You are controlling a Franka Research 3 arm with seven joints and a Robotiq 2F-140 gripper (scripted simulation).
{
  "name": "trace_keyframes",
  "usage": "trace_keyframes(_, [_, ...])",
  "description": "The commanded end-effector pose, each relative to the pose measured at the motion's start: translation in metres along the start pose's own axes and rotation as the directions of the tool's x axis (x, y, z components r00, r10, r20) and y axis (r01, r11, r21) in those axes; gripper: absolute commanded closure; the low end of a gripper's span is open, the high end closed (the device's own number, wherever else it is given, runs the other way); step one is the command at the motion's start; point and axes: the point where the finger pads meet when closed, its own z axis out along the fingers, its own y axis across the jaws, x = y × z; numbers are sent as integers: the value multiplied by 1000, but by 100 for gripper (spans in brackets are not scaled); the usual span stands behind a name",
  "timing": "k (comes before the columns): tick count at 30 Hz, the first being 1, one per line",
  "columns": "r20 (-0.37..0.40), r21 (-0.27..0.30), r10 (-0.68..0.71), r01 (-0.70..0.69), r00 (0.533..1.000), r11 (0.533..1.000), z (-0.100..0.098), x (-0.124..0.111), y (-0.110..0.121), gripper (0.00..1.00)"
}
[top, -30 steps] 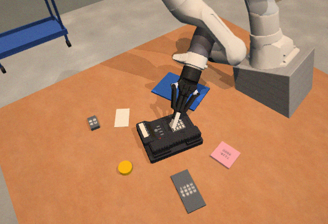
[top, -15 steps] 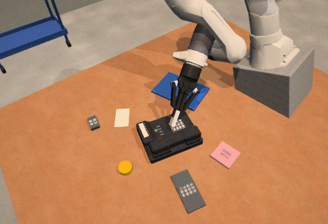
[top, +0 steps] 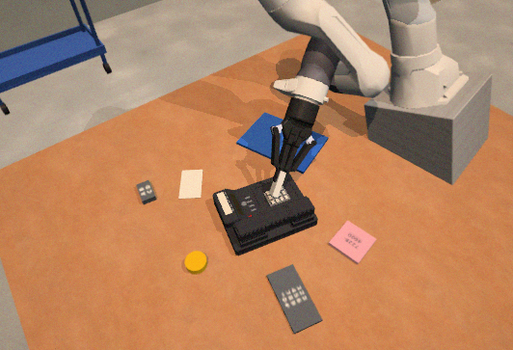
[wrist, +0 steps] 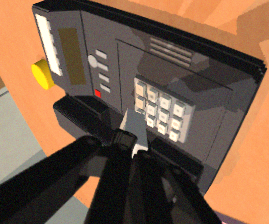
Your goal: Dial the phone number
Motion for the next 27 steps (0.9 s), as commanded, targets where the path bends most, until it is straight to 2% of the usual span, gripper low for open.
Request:
trace_keyframes(1, [-1, 6, -6, 6, 1000, 1000, -3, 0, 3, 100])
trace_keyframes(11, [-1, 6, -6, 6, 1000, 1000, -10, 0, 12, 100])
trace_keyframes(27, [-1, 6, -6, 6, 1000, 1000, -5, 4, 15, 100])
